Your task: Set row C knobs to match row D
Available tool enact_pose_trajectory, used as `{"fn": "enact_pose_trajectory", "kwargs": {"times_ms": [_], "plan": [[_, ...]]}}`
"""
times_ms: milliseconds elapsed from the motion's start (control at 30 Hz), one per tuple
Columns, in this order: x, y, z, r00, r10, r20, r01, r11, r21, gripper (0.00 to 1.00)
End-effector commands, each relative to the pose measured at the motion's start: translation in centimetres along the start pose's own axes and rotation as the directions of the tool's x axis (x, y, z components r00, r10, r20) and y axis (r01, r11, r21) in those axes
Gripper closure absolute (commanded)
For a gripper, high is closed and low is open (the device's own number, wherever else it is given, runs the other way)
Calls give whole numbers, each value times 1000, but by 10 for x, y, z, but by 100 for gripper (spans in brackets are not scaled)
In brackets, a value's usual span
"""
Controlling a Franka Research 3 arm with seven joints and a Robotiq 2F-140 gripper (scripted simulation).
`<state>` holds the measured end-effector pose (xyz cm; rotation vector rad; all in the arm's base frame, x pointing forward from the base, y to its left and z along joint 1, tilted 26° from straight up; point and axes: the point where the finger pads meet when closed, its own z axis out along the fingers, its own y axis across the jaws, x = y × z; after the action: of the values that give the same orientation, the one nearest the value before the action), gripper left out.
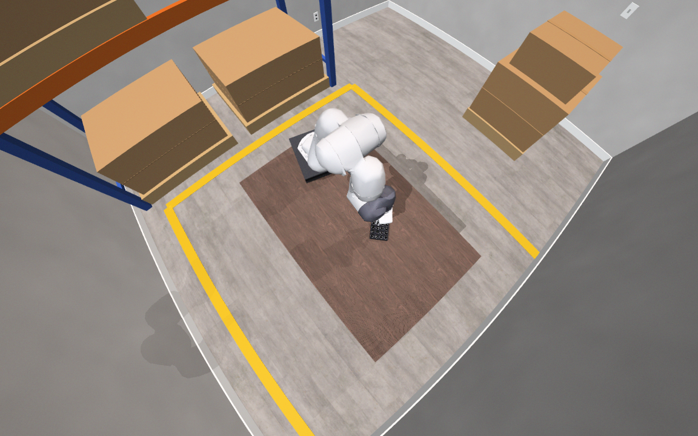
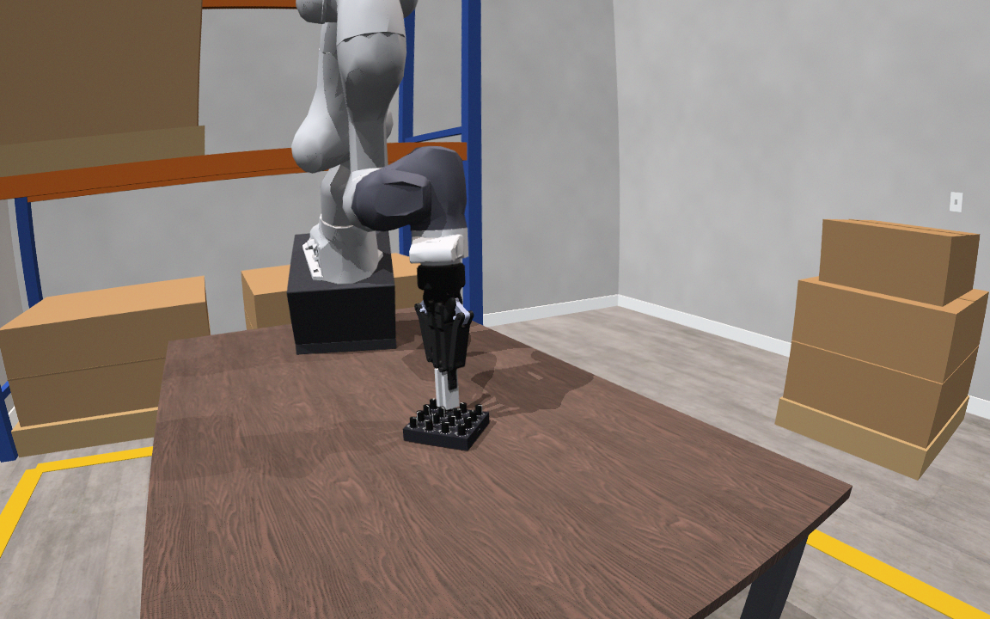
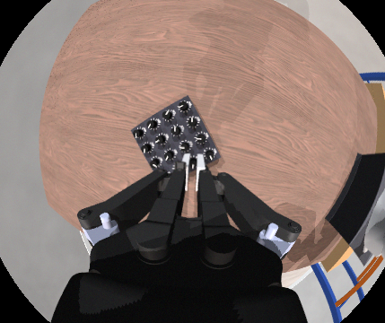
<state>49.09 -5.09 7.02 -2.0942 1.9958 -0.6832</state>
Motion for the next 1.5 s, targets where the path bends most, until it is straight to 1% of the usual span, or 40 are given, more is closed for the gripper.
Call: {"fn": "enact_pose_trajectory", "kwargs": {"times_ms": [0, 167, 233, 367, 733, 800, 1133, 1467], "plan": [[2, -2, 0, 989, -150, 13, 150, 988, -40, 95], [2, -2, 0, 975, -223, 16, 223, 974, -39, 95], [2, -2, 0, 975, -223, 16, 223, 974, -39, 95], [2, -2, 0, 954, -299, 19, 300, 953, -37, 95], [2, -2, 0, 899, -437, 24, 438, 898, -34, 95], [2, -2, 0, 899, -437, 24, 438, 898, -34, 95], [2, -2, 0, 869, -494, 26, 495, 868, -33, 95], [2, -2, 0, 864, -503, 27, 503, 863, -32, 95]]}}
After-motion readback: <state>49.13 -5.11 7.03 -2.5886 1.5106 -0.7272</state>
